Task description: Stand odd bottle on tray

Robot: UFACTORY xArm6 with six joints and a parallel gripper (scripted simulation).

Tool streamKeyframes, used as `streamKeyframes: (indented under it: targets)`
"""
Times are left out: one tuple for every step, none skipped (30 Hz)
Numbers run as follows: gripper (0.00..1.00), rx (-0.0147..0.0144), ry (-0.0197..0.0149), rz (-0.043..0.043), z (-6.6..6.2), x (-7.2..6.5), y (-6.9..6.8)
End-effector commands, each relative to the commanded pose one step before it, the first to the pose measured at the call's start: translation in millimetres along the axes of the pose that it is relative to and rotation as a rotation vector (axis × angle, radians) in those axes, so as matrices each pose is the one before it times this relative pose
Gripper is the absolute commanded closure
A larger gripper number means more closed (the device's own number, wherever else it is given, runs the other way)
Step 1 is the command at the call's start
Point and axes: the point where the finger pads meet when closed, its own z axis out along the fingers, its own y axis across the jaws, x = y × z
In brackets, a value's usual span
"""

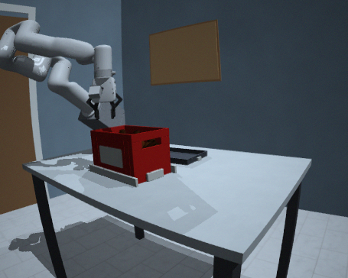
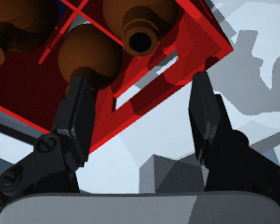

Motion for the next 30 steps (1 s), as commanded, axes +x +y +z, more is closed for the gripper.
streamKeyframes:
  targets:
    - [0.35,0.002,0.0004,0.00105,5.64,0.56,-0.63]
    - [0.35,0.0,0.00001,0.00001,1.29,0.01,0.01]
    - [0.35,0.0,0.00001,0.00001,1.31,0.01,0.01]
    - [0.35,0.0,0.0,0.0,0.0,0.0,0.0]
    - [0.35,0.0,0.0,0.0,0.0,0.0,0.0]
    - [0.35,0.0,-0.00001,-0.00001,1.34,0.0,0.01]
    - [0.35,0.00001,-0.00003,-0.00002,1.35,-0.01,0.02]
    - [0.35,-0.00001,0.00003,0.00002,1.36,0.02,0.0]
    - [0.35,0.0,0.00001,0.0,1.36,0.01,0.01]
    - [0.35,0.0,-0.00002,-0.00001,1.36,0.0,0.01]
    - [0.35,0.0,0.0,0.0,1.35,0.0,0.01]
    - [0.35,-0.00001,0.00002,0.00002,1.34,0.01,0.0]
    - [0.35,0.0,0.0,0.0,1.32,0.0,0.01]
    - [0.35,0.00001,-0.00002,-0.00002,1.29,-0.01,0.02]
    - [0.35,0.0,0.00002,0.00001,1.26,0.01,0.01]
    - [0.35,0.0,0.00001,0.00001,1.23,0.01,0.01]
    - [0.35,0.0,-0.00001,0.0,1.18,0.0,0.01]
    - [0.35,0.00001,-0.00002,-0.00002,1.14,-0.01,0.01]
    - [0.35,0.0,0.00001,0.00001,1.09,0.01,0.01]
    - [0.35,0.0,0.00002,0.00001,1.03,0.01,0.0]
    - [0.35,0.0,0.0,0.0,0.0,0.0,0.0]
    - [0.35,0.0,0.0,0.0,0.0,0.0,0.0]
    - [0.35,0.0,0.0,0.0,0.98,0.0,0.01]
    - [0.35,0.0,-0.00001,-0.00001,0.92,0.0,0.01]
    - [0.35,0.00001,-0.00002,-0.00001,0.85,-0.01,0.01]
    - [0.35,0.0,0.0,0.0,0.79,0.0,0.01]
    - [0.35,0.0,0.00002,0.00001,0.72,0.01,0.0]
    - [0.35,0.0,0.00001,0.00001,0.65,0.01,0.0]
    - [0.35,0.0,0.0,0.0,0.58,0.0,0.0]
    - [0.35,0.0,0.0,0.0,0.51,0.0,0.0]
